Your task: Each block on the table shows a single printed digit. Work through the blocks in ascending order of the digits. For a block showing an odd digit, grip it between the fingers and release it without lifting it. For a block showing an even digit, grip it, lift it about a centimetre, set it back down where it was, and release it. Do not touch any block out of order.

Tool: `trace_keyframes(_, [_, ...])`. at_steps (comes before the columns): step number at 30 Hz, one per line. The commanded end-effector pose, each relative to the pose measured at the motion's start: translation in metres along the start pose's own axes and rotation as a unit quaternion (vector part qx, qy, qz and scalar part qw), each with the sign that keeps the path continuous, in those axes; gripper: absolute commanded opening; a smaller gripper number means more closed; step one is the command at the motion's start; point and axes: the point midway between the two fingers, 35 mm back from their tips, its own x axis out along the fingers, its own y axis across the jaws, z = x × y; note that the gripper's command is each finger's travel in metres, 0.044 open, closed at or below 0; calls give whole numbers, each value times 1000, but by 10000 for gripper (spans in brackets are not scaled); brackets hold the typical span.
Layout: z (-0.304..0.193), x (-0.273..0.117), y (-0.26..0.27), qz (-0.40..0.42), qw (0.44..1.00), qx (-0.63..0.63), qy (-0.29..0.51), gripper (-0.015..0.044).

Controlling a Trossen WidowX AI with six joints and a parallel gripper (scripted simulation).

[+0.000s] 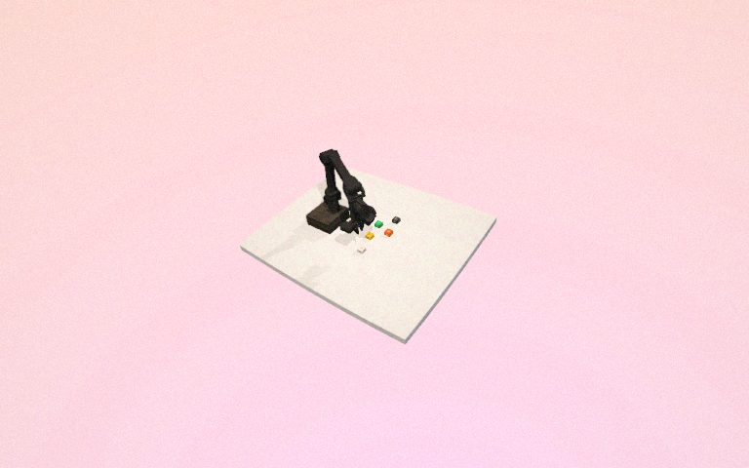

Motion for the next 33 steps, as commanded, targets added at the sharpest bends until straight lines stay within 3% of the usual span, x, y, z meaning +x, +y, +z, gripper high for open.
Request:
trace_keyframes(1, [1, -4, -1, -2, 1000, -2, -4, 120])
trace_keyframes(6, [10, -4, 17, -4, 1000, -4, -8, 120])
trace_keyframes(17, [46, -5, 162, 4, 1000, -3, -7, 120])
trace_keyframes(24, [46, -5, 174, 5, 1000, -2, -6, 120])
trace_keyframes(26, [48, 5, 174, 5, 1000, -2, -6, 172])
trace_keyframes(30, [48, 65, 175, 5, 1000, -2, -6, 278])
trace_keyframes(33, [47, 76, 175, 5, 1000, -2, -6, 356])
